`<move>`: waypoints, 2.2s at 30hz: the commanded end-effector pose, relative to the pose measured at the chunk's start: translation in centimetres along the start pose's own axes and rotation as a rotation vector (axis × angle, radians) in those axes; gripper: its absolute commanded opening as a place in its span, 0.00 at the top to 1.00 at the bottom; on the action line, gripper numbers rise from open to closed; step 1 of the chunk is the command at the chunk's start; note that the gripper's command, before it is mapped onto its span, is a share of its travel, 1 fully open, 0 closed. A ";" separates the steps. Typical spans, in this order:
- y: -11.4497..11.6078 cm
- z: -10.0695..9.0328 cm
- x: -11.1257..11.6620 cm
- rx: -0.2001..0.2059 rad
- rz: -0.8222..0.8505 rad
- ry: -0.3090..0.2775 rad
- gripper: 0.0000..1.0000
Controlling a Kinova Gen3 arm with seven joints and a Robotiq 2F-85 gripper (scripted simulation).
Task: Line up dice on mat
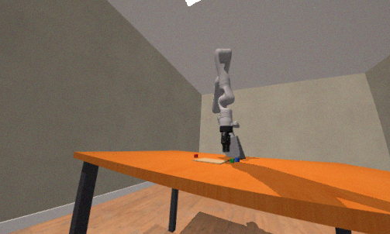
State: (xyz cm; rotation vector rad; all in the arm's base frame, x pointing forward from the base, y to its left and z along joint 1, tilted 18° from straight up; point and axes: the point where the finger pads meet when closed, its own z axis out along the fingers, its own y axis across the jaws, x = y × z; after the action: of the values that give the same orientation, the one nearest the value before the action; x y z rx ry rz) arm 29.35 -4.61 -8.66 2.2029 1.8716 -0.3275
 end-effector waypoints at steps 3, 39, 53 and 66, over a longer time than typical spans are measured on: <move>0.0 0.0 0.0 -0.001 0.002 0.001 0.00; 0.0 -0.3 0.0 -0.001 0.002 0.001 0.00; 0.0 -4.6 0.0 -0.001 0.002 0.001 0.00; 0.0 -10.1 0.0 -0.001 0.002 0.001 0.00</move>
State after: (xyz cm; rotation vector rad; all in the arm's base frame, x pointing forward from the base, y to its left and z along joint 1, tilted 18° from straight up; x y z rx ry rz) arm 29.14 -2.72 0.38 2.2347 1.8364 -0.3519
